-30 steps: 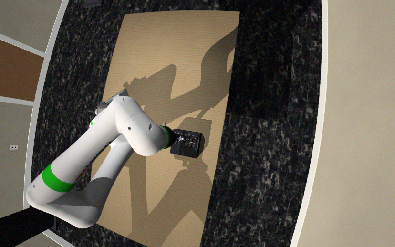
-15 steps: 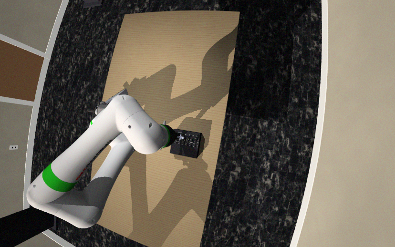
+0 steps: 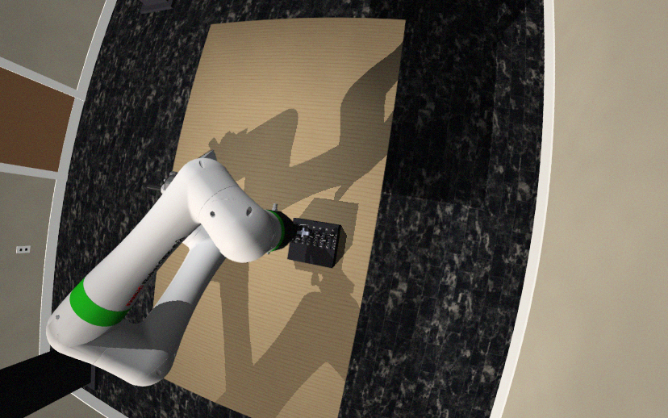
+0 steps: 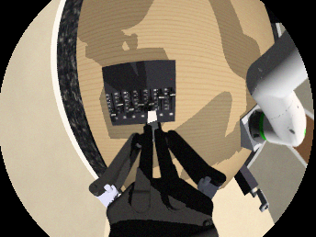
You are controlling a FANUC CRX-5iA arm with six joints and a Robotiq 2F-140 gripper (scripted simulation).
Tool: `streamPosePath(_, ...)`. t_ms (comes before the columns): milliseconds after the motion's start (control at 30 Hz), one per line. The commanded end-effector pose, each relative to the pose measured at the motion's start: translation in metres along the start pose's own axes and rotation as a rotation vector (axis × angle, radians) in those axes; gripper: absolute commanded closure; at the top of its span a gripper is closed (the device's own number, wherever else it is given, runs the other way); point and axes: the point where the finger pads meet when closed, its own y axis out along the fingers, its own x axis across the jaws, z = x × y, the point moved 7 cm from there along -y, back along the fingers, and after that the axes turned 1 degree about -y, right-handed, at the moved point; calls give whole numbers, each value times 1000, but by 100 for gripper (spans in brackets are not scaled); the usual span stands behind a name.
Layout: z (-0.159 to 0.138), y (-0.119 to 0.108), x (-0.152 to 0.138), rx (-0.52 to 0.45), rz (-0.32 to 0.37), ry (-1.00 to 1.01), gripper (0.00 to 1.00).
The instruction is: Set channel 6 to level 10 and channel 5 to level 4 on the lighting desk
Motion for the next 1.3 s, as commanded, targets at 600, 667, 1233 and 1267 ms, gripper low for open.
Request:
streamPosePath(600, 0, -21, 0, 0, 0, 0, 100)
streamPosePath(667, 0, -21, 0, 0, 0, 0, 100)
streamPosePath(1233, 12, -16, 21, 0, 0, 0, 100)
streamPosePath(1267, 12, -16, 21, 0, 0, 0, 100)
